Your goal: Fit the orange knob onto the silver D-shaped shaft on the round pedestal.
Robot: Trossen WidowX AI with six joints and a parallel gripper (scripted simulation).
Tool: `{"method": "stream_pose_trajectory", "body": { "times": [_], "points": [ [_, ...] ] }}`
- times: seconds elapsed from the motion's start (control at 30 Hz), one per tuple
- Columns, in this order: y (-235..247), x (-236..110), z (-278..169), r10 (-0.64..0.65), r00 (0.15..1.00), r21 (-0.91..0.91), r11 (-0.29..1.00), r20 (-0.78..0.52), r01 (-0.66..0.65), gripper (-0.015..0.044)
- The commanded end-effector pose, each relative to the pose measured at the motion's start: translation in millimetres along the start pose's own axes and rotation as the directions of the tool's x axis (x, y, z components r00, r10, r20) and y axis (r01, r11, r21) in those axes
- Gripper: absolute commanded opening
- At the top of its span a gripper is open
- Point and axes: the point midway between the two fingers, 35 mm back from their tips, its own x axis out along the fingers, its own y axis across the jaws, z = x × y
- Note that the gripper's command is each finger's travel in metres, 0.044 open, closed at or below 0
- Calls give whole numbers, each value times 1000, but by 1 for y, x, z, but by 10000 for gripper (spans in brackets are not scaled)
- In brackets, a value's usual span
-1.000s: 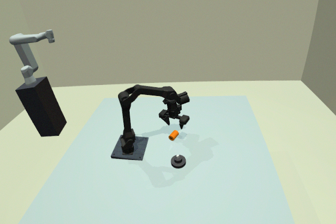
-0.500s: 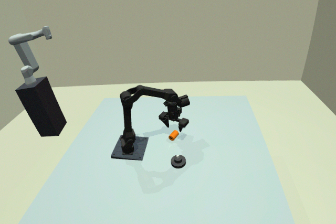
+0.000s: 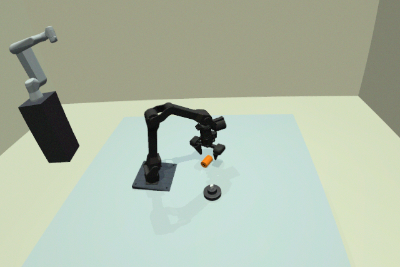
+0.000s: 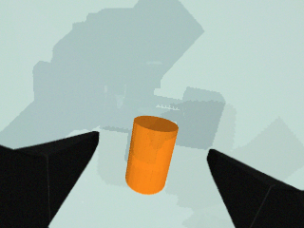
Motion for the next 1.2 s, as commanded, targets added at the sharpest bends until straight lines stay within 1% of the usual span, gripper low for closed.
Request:
{"method": "stream_pose_trajectory", "body": {
  "times": [0.0, 0.43, 0.67, 0.7, 1.07, 1.17],
  "points": [
    [0, 9, -1, 0, 1000, 3, 1000, -6, 0, 440],
    [1, 28, -2, 0, 1000, 3, 1000, -6, 0, 440],
    [1, 28, -2, 0, 1000, 3, 1000, -6, 0, 256],
    [1, 28, -2, 0, 1000, 3, 1000, -6, 0, 240],
    [1, 28, -2, 0, 1000, 3, 1000, -6, 0, 240],
    [1, 28, -2, 0, 1000, 3, 1000, -6, 0, 220]
  ]
}}
